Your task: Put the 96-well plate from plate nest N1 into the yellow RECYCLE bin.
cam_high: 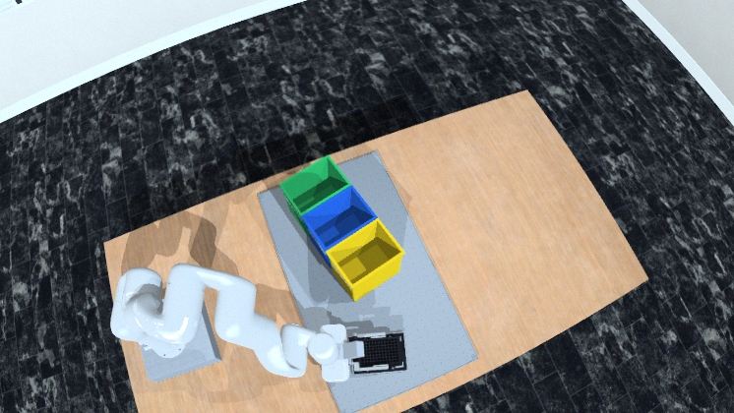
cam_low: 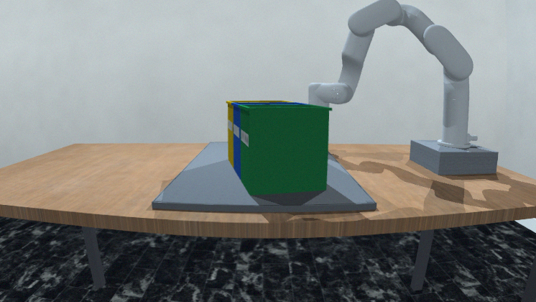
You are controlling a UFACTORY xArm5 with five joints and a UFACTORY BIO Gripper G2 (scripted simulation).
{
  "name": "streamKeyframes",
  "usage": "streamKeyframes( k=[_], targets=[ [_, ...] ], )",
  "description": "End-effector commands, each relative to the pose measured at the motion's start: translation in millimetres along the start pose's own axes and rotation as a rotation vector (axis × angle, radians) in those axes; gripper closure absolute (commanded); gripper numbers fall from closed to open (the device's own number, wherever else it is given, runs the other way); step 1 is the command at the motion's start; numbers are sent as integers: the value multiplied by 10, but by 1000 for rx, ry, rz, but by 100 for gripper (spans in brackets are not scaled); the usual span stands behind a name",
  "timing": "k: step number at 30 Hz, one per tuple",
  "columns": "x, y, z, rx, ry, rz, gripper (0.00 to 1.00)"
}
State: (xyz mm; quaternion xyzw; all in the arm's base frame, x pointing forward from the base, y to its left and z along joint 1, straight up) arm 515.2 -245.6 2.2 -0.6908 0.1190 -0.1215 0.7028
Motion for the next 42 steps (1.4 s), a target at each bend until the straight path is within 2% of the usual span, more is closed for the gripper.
streamKeyframes(
  k=[1, 42],
  targets=[
    [10, -61, 0, 4, 0, -4, 100],
    [9, -679, 8, 4, 0, -4, 100]
  ],
)
Point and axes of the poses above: the point midway between the two finger pads, its own x axis out along the fingers, its own z axis across the jaws, y = z × x, the point moved 8 cm from there along -x, back along the fingers, and after that the axes turned 1 degree about x, right-handed, at the moved point
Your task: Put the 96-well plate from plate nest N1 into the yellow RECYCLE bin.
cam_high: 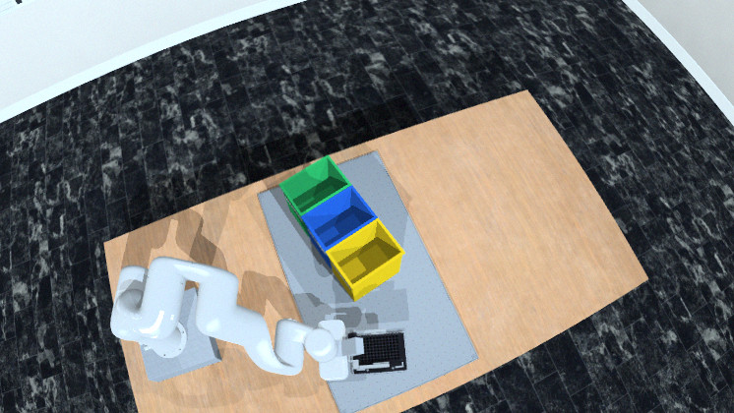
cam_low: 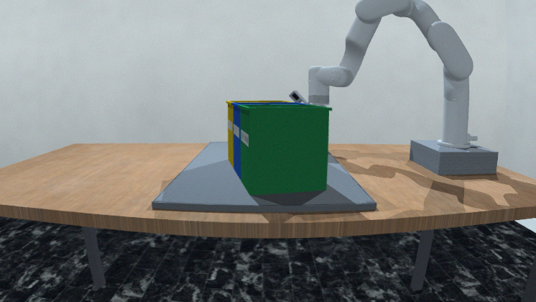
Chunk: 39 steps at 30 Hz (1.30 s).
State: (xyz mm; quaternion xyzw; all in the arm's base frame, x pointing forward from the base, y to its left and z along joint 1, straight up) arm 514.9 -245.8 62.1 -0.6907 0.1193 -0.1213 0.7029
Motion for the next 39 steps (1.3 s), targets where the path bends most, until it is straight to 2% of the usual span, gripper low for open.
streamKeyframes(
  k=[1, 39],
  targets=[
    [11, -97, 0, 4, 0, -5, 100],
    [10, -665, 8, 4, 0, -5, 100]
  ],
)
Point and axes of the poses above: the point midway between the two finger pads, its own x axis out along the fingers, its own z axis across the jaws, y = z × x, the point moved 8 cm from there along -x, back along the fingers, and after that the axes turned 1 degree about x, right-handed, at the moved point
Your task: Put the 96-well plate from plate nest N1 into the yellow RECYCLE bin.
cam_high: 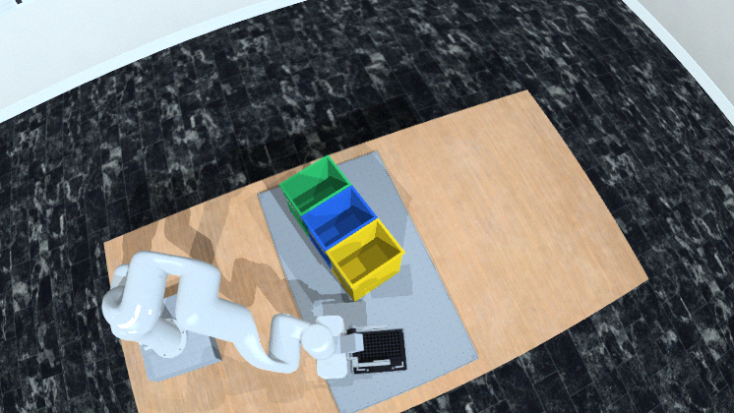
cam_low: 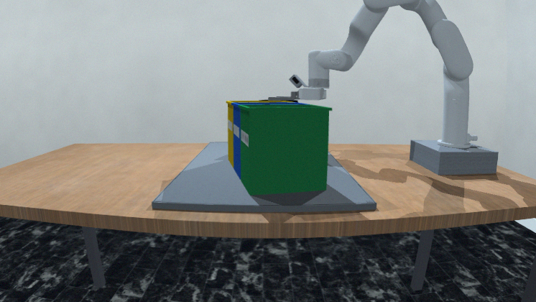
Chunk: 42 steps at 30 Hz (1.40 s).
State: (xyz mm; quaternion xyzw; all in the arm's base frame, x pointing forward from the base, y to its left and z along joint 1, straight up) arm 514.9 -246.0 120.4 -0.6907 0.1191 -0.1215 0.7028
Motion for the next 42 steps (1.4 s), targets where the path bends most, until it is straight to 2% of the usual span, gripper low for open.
streamKeyframes(
  k=[1, 28, 42],
  targets=[
    [9, -99, 0, 4, 0, -4, 100],
    [8, -483, 5, 4, 0, -4, 100],
    [8, -483, 5, 4, 0, -4, 100]
  ],
)
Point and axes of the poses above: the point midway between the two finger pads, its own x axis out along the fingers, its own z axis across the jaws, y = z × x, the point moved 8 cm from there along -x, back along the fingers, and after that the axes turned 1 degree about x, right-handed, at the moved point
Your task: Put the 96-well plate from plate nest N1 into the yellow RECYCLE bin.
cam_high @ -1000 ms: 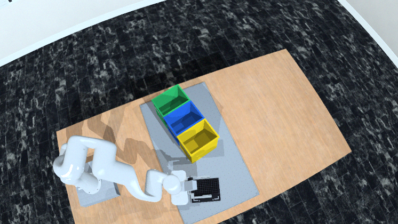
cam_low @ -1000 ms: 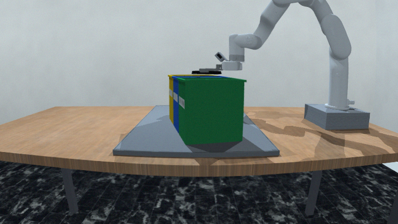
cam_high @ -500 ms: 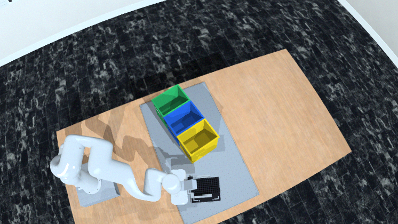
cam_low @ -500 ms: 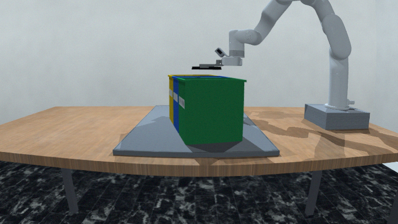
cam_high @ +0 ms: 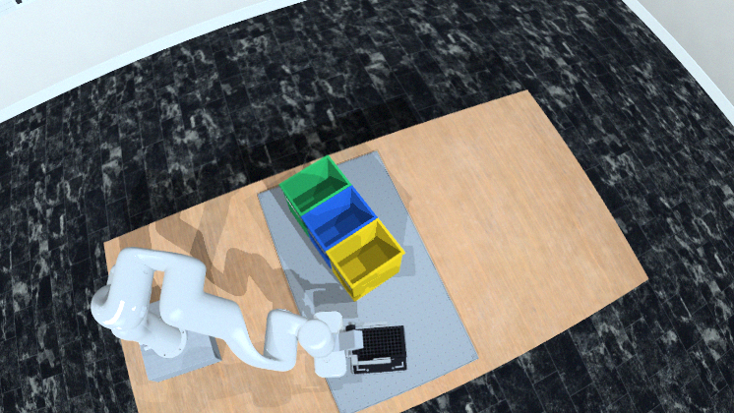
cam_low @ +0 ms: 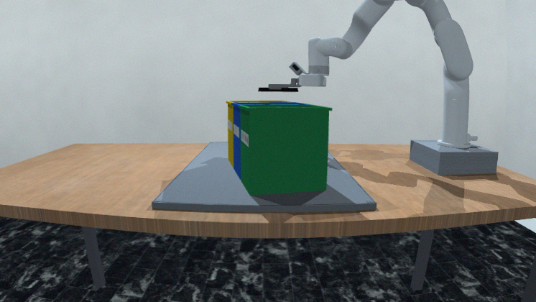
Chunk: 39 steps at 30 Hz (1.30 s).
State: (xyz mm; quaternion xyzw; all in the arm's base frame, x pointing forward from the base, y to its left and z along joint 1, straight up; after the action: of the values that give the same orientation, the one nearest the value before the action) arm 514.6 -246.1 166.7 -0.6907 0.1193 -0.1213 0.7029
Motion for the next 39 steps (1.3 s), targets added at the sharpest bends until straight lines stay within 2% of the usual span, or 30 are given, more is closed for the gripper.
streamKeyframes(
  k=[1, 12, 14, 18, 39],
  targets=[
    [8, -18, 6, 4, -33, -4, 100],
    [44, -4, 86, 3, -400, 1, 100],
    [44, -4, 86, 3, -400, 1, 100],
    [82, 1, 123, 2, -533, 4, 100],
    [39, 32, 752, 3, -538, 4, 100]
  ],
)
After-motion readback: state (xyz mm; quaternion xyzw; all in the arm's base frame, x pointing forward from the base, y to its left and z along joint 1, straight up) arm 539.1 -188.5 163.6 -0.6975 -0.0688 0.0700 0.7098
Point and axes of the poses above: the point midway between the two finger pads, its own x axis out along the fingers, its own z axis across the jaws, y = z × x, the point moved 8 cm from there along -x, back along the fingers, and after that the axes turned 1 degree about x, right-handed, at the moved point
